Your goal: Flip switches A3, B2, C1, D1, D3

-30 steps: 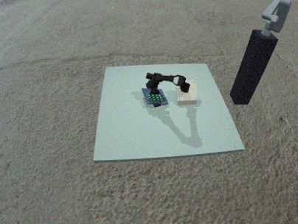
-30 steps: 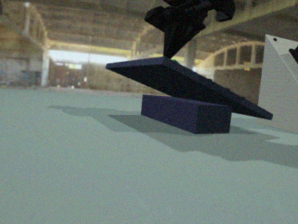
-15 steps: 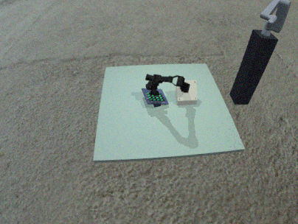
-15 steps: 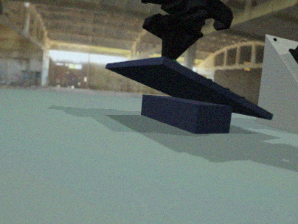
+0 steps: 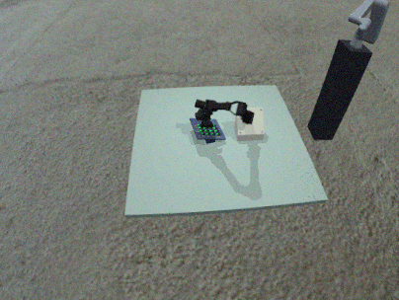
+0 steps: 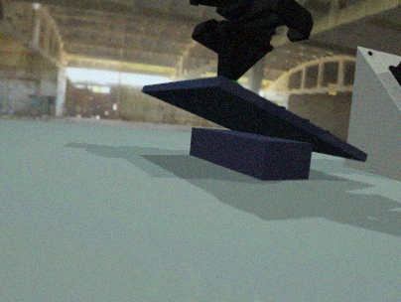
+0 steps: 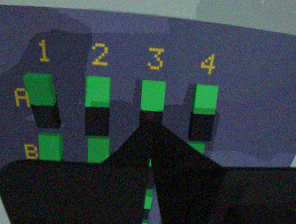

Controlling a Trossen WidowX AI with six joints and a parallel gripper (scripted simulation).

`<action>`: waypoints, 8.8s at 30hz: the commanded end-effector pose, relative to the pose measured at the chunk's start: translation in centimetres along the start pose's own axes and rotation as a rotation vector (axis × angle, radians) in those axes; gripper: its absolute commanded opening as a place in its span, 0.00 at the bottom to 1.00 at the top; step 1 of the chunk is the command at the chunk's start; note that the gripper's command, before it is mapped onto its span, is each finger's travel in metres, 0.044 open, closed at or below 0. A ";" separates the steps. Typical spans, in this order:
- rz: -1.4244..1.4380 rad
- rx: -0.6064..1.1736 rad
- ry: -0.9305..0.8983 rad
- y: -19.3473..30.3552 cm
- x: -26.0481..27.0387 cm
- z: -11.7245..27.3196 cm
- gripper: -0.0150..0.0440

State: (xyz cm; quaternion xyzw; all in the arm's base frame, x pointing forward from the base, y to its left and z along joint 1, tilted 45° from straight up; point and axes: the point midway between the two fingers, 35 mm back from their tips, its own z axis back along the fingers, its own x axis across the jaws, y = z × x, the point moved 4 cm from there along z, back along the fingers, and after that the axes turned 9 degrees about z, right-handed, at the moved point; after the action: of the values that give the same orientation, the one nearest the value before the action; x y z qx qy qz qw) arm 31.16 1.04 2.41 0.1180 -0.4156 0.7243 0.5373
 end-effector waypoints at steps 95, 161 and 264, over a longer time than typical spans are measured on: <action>-0.008 0.003 0.000 3.5 3.7 0.1 0.25; -0.008 0.030 -0.002 3.1 3.6 6.0 0.25; -0.005 0.014 0.004 6.8 7.2 1.1 0.25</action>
State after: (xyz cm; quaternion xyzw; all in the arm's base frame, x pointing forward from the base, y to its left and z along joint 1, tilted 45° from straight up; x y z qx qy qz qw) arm 21.96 5.61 3.68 0.1276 -0.4098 0.7239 0.5401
